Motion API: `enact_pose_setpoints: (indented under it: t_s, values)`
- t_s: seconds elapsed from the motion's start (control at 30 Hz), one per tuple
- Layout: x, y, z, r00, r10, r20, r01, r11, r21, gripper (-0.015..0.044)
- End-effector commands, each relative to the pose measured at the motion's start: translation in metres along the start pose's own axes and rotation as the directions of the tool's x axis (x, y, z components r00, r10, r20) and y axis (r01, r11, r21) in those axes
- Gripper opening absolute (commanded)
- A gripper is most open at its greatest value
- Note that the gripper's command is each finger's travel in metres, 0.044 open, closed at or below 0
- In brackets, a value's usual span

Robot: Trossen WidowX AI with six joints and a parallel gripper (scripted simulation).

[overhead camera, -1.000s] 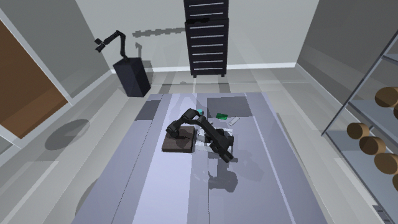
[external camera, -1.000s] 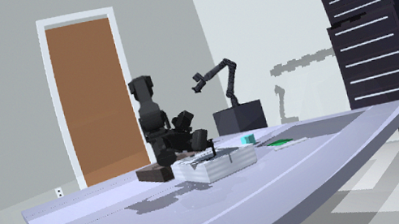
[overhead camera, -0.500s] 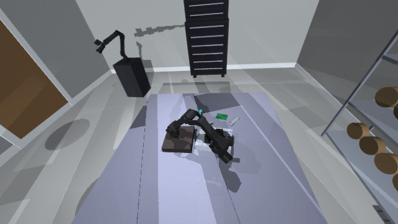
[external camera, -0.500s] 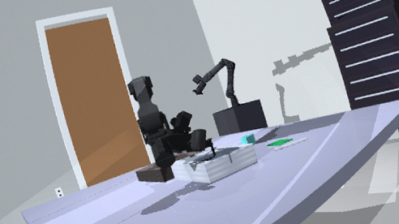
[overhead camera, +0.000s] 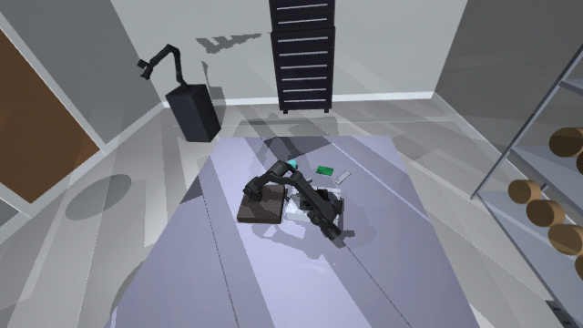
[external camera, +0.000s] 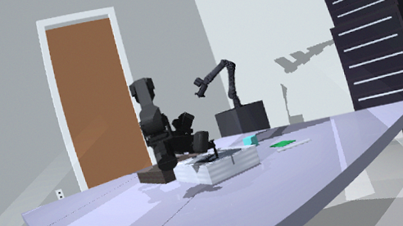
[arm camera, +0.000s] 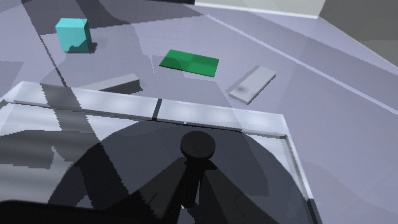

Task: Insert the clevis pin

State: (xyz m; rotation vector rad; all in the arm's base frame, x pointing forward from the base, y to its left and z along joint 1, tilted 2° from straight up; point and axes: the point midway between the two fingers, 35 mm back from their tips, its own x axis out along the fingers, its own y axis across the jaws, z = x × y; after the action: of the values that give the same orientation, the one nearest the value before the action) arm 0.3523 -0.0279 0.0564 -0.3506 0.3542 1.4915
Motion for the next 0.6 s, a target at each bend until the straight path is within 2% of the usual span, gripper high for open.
enact_pose_setpoints:
  t_s: [0.0,0.57]
  values:
    - [0.0015,-0.0008,-0.0022,1.0,0.008,0.001,-0.008,1.0,0.019,0.0]
    - [0.0039,-0.0019,0.0,1.0,0.007,-0.031,-0.006,1.0,0.015,0.0]
